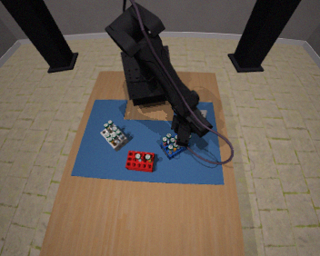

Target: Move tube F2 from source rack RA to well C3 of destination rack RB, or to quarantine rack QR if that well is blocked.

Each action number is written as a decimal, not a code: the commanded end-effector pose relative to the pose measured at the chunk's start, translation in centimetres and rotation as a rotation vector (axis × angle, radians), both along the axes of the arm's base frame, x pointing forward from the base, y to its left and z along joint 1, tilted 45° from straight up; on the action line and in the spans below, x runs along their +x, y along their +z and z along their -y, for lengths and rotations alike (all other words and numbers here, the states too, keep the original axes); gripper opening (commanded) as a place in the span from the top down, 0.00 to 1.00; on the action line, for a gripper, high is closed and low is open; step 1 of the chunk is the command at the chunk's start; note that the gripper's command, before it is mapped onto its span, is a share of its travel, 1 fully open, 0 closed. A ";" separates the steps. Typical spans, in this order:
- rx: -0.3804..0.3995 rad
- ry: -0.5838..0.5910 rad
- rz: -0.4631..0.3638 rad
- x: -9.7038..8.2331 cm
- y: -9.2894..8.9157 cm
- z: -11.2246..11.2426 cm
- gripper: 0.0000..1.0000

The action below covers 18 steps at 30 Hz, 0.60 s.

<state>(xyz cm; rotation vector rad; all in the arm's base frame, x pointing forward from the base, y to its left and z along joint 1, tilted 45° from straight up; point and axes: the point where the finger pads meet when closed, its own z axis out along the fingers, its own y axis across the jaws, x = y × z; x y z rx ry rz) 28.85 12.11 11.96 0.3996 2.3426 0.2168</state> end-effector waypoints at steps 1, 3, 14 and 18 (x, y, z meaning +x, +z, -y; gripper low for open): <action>0.023 -0.005 0.039 0.5 1.2 0.0 1.00; 0.023 -0.005 0.039 0.5 1.2 0.0 1.00; 0.024 -0.001 0.039 -0.3 2.2 -0.3 1.00; 0.024 -0.001 0.039 -0.6 2.5 -0.3 1.00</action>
